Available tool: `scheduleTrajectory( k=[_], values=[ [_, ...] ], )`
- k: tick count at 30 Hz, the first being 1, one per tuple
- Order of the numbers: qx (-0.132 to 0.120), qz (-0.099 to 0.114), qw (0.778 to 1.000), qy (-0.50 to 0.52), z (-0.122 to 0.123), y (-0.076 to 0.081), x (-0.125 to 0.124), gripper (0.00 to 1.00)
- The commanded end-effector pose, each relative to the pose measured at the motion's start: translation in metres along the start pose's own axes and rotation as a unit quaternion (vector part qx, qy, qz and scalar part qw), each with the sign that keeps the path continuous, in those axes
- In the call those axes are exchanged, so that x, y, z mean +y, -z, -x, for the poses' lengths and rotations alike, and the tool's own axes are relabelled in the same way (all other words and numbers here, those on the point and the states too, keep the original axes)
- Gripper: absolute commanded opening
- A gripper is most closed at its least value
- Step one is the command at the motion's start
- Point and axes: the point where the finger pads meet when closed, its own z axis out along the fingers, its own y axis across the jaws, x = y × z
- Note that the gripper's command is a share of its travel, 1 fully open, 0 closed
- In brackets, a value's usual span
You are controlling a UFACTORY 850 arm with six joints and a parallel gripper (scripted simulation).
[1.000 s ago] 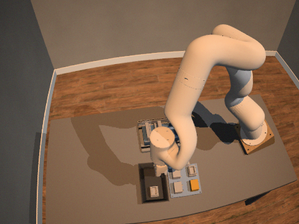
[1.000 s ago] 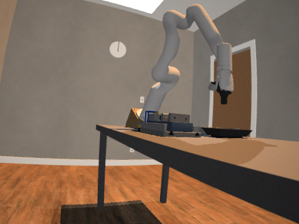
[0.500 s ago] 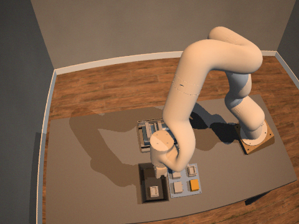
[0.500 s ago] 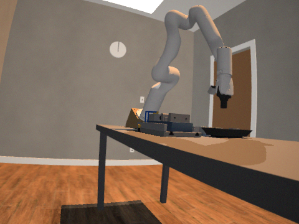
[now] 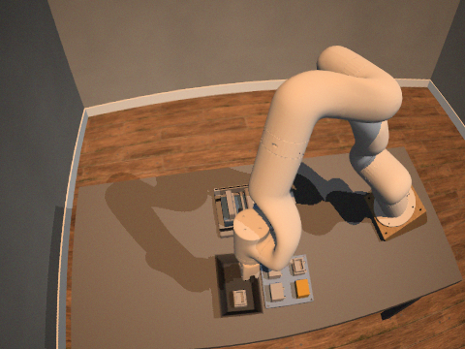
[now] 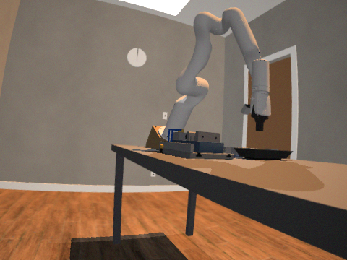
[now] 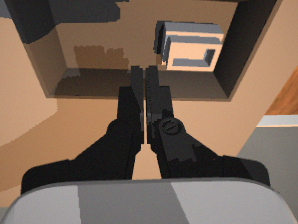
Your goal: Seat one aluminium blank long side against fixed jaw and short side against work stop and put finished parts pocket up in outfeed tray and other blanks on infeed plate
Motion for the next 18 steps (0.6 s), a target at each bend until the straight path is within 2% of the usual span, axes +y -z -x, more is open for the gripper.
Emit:
scheduleTrajectory(
  k=[1,18],
  values=[
    [-0.001,0.000,1.000,0.000,0.0009,-0.0025,0.0002,0.00],
    [-0.001,0.000,1.000,0.000,0.0010,-0.0104,0.0002,0.00]
  ],
)
